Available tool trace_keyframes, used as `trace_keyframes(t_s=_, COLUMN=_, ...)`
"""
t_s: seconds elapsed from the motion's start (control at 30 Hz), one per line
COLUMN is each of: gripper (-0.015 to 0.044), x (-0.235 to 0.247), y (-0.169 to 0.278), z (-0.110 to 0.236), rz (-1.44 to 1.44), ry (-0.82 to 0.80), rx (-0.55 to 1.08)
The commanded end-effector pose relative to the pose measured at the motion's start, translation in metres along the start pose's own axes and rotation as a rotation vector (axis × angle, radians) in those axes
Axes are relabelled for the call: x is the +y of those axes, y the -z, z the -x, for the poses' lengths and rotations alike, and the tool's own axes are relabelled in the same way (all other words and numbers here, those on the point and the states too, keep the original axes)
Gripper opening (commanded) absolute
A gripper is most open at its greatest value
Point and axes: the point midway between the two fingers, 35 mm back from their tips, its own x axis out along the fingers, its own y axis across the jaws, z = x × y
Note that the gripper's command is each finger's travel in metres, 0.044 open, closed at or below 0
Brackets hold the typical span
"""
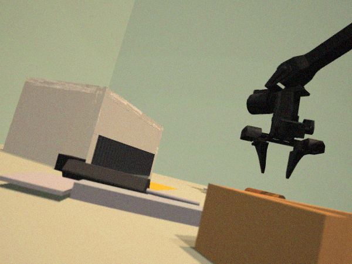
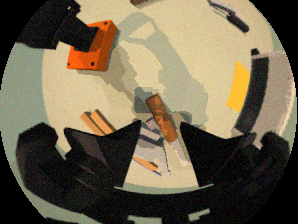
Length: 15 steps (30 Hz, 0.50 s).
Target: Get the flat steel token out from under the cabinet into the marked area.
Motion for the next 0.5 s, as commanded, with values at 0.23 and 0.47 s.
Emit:
trace_keyframes(t_s=0.23, gripper=0.027, x=0.0, y=0.0, z=0.0003, rz=-0.091, ry=0.0, rx=0.0)
trace_keyframes(t_s=0.47, gripper=0.027, x=0.0, y=0.0, z=0.0003, rz=-0.147, ry=0.0, rx=0.0)
